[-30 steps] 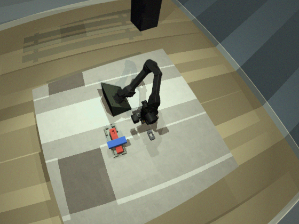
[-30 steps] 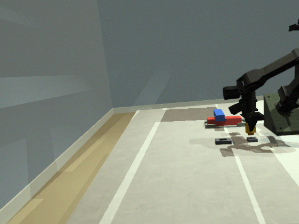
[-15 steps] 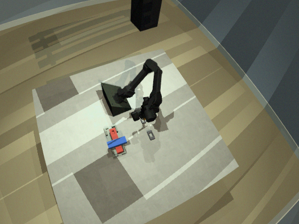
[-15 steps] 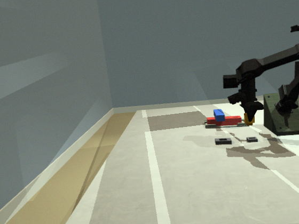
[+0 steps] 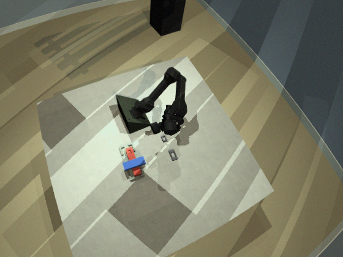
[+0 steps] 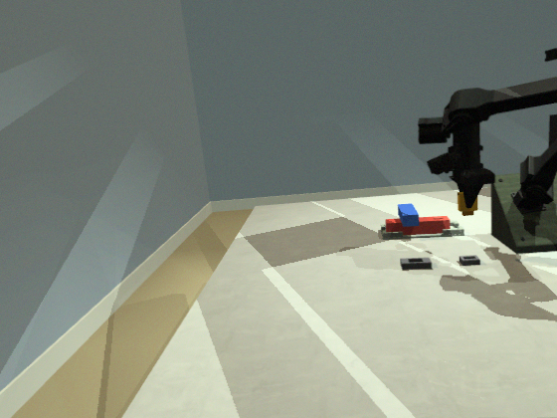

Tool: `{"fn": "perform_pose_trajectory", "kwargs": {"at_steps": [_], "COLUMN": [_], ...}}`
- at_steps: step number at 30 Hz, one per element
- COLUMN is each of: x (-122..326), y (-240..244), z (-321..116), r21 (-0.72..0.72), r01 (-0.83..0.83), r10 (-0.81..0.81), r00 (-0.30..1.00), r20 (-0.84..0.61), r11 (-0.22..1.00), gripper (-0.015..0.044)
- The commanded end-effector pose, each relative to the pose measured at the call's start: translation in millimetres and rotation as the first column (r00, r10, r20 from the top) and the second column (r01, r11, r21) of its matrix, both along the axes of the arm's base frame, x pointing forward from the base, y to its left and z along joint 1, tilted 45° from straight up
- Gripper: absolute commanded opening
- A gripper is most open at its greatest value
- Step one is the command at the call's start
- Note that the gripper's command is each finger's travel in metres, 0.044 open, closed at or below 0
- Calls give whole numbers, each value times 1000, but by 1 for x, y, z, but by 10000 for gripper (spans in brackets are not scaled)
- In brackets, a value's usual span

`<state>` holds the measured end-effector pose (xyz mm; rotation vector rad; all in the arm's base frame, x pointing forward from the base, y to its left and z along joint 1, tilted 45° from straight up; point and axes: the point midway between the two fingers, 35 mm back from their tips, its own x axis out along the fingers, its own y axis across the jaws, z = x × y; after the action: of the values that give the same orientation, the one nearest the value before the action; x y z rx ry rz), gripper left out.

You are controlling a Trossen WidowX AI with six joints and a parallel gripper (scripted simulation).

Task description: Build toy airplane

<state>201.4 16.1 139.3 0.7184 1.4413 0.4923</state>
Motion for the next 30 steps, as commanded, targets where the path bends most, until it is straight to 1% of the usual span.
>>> {"fn": "perform_pose_trajectory", "kwargs": {"at_steps": [1,5,22,30], "x": [-3,-2,13,14], "y": [-6,-10,-45,-62], "z": [8,6,-32,-51], "r21": [-2,-4,-20,-34], "r01": [1,2,17,33], "r10": [-1,-2,-17,-35], "r00": [1000,1000,1000,999], "r20": [4,3,-6,-39], "r11": [1000,1000,1000,999], "gripper": [0,0,0,0]}}
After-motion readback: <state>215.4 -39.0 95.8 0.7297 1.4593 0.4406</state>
